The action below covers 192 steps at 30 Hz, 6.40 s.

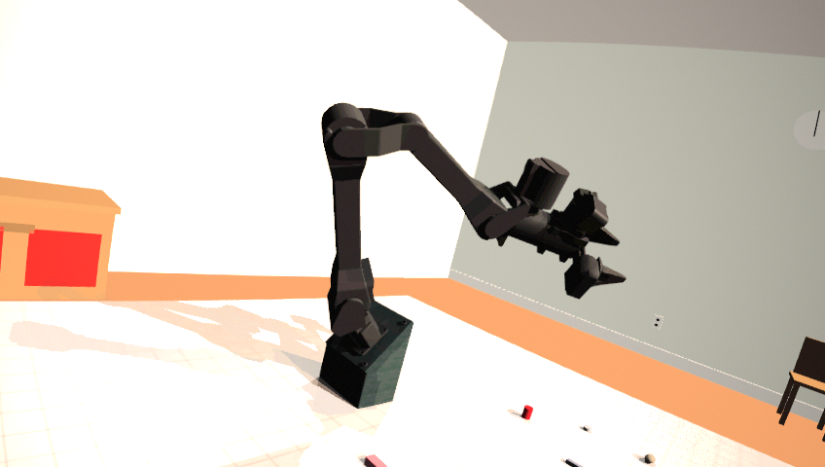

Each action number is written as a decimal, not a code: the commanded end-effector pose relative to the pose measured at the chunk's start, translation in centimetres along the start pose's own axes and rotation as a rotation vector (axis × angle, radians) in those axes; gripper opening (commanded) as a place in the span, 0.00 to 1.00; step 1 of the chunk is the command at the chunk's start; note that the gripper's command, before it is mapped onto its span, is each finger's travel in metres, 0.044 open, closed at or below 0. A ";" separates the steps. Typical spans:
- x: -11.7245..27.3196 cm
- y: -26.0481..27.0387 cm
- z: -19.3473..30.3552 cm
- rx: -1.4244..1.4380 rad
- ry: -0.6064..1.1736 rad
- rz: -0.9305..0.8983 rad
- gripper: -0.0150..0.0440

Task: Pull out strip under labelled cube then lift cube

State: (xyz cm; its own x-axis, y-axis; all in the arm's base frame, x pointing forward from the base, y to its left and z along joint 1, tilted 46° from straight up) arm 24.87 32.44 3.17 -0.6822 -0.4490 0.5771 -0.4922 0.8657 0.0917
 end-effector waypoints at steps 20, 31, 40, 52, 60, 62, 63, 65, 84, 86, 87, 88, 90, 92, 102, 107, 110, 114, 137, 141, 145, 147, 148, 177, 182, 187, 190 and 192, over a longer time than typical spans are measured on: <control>7.9 -18.3 -0.7 0.412 0.177 0.786 0.93; 5.5 -19.5 -0.7 0.341 0.306 0.811 0.71; 1.3 -23.6 0.5 0.122 0.648 0.925 0.31; 0.2 -27.9 2.3 -0.107 0.966 1.095 0.25; -0.1 -27.9 2.4 -0.107 0.966 1.095 0.25; -0.1 -28.1 2.5 -0.107 0.966 1.095 0.25; -0.2 -28.2 2.7 -0.107 0.966 1.095 0.25; -0.2 -28.4 2.9 -0.107 0.966 1.095 0.25; -0.8 -30.7 5.1 -0.107 0.966 1.095 0.25; -0.8 -30.9 5.3 -0.107 0.966 1.096 0.25; -0.8 -31.0 5.4 -0.107 0.966 1.096 0.25; -0.9 -31.1 5.5 -0.107 0.966 1.096 0.25; -0.9 -31.3 5.8 -0.106 0.966 1.096 0.25; -0.9 -31.6 6.0 -0.106 0.966 1.097 0.25; -1.1 -32.7 7.2 -0.105 0.966 1.099 0.25; -1.1 -32.7 7.3 -0.105 0.966 1.099 0.25; -1.1 -32.7 7.3 -0.105 0.966 1.099 0.25; -1.1 -32.7 7.3 -0.105 0.966 1.099 0.25; -1.1 -32.8 7.3 -0.105 0.966 1.099 0.25; -1.1 -32.8 7.4 -0.105 0.966 1.099 0.25; -1.1 -32.9 7.4 -0.105 0.966 1.099 0.25; -1.1 -32.9 7.4 -0.105 0.966 1.099 0.25; -1.1 -32.9 7.4 -0.105 0.966 1.099 0.25; -1.2 -33.2 7.5 -0.105 0.966 1.099 0.25; -0.8 -32.9 7.9 -0.105 0.966 1.099 0.25; -0.3 -32.5 8.4 -0.105 0.967 1.099 0.25; 0.0 -32.3 8.7 -0.105 0.967 1.099 0.25; 0.2 -32.1 8.9 -0.105 0.967 1.099 0.25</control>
State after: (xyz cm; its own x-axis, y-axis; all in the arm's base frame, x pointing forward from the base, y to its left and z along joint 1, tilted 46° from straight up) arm 36.63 2.98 -6.60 -0.0568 0.7164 0.6954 0.0946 0.6972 -0.7106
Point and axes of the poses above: the point midway between the two fingers, 35 mm back from their tips, its own x axis back along the fingers, its own y axis across the jaws, z = x × y, the point moved 3 cm from there along x, back along the fingers, and after that the axes turned 5 degrees about -x, right-handed, at the moved point
